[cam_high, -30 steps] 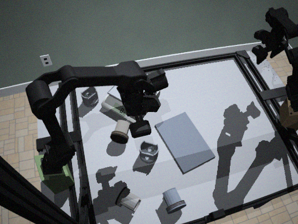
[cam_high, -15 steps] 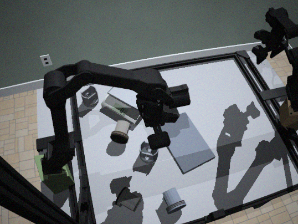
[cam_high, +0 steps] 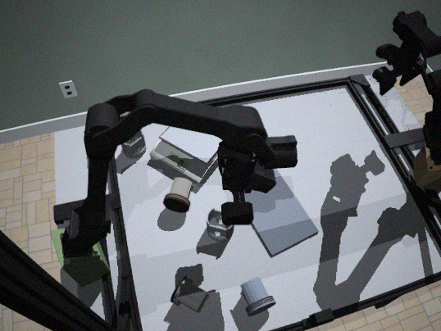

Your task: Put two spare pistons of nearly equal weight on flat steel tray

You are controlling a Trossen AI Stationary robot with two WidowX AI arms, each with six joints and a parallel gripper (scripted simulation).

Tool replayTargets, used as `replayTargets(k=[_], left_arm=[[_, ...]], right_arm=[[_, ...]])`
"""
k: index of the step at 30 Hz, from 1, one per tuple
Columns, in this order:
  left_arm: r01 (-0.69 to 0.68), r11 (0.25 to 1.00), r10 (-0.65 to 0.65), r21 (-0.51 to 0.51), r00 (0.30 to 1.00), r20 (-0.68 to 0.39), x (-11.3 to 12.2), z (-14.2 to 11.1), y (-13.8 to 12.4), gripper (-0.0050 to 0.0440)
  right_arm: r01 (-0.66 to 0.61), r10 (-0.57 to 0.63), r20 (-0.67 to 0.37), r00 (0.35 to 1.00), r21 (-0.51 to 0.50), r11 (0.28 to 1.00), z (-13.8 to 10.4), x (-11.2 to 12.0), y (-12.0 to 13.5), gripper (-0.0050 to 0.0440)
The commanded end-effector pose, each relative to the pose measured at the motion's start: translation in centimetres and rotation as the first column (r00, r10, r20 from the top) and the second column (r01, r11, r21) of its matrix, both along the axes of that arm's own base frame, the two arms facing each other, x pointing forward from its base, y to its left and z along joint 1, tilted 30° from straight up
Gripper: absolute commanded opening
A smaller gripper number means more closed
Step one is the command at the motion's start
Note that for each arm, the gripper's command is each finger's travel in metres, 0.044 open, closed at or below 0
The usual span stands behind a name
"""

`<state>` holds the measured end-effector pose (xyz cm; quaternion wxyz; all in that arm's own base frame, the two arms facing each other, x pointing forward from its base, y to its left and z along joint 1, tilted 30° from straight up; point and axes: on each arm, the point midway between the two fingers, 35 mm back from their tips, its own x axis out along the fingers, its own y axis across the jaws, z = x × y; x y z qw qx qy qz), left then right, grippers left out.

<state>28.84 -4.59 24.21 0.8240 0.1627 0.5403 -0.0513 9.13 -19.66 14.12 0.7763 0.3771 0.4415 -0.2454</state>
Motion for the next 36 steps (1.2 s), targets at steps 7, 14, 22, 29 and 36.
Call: replayTargets(k=[7, 14, 22, 29, 36], left_arm=[[0.149, 0.982, -0.138, 0.116, 0.985, -0.102, 0.2, 0.0, -0.1, 0.0378], [0.266, 0.944, -0.231, 0.193, 0.955, -0.189, 0.3, -0.1, -0.1, 0.0378], [0.266, 0.944, -0.231, 0.193, 0.955, -0.189, 0.8, -1.0, -0.1, 0.0378], [0.266, 0.944, -0.231, 0.193, 0.955, -0.189, 1.3, -2.0, 0.0, 0.0378], [0.266, 0.944, -0.231, 0.193, 0.955, -0.189, 1.7, -2.7, 0.0, 0.0378]], right_arm=[[-0.005, 0.005, 0.005, 1.000, -0.001, 1.000, 0.1, 0.1, 0.0, 0.0440], [-0.005, 0.005, 0.005, 1.000, -0.001, 1.000, 0.1, 0.1, 0.0, 0.0440], [-0.005, 0.005, 0.005, 1.000, -0.001, 1.000, 0.1, 0.1, 0.0, 0.0440], [-0.005, 0.005, 0.005, 1.000, -0.001, 1.000, 0.1, 0.1, 0.0, 0.0440], [-0.005, 0.005, 0.005, 1.000, -0.001, 1.000, 0.1, 0.1, 0.0, 0.0440]])
